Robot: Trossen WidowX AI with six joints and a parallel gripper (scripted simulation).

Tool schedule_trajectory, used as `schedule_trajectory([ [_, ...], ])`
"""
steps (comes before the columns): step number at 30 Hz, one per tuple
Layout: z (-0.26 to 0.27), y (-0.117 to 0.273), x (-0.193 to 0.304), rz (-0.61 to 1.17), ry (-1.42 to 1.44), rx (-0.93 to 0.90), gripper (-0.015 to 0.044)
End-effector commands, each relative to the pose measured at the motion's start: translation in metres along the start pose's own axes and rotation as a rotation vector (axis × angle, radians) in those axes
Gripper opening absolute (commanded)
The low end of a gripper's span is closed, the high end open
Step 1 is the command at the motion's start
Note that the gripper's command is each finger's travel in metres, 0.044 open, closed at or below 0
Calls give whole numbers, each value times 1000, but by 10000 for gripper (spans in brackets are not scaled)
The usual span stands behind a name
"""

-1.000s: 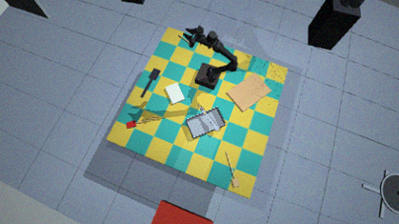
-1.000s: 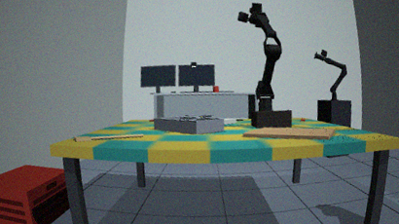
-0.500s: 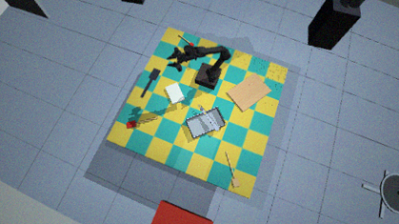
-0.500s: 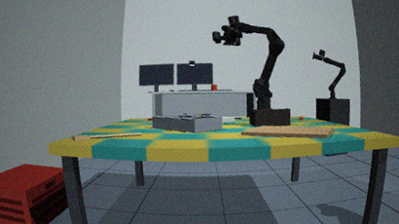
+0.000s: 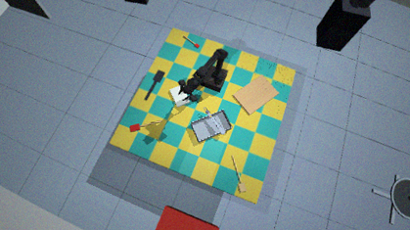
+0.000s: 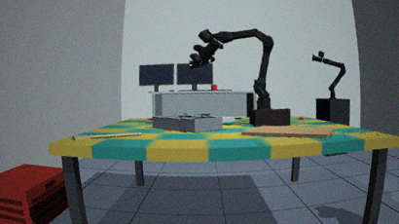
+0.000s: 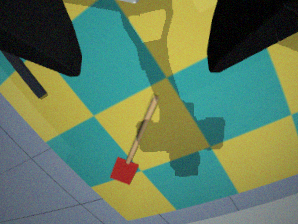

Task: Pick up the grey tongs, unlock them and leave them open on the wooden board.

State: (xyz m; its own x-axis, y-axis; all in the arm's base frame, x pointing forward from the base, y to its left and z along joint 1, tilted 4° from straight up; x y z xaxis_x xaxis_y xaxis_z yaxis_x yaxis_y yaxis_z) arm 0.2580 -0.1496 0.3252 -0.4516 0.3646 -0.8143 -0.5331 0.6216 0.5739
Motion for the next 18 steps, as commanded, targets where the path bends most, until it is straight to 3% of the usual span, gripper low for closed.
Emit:
schedule_trajectory([
  [1, 53, -15, 32, 117, 208, -70, 260],
  [10, 145, -17, 113, 286, 623, -179, 260],
  [18, 209, 10, 214, 361, 1130, -206, 260],
])
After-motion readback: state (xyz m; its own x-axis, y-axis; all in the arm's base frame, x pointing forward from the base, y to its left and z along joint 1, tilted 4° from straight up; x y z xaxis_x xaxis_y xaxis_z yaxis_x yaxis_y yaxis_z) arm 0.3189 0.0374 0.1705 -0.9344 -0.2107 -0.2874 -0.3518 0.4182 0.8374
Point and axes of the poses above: the point midway between the two fingers, 35 mm back from their tips, its own y axis back along the fingers, its own z axis across the jaws, x = y × z, the point moved 9 cm from there along y, back along the fingers, and after that the axes turned 7 degrees about -y, right-handed, at the moved point
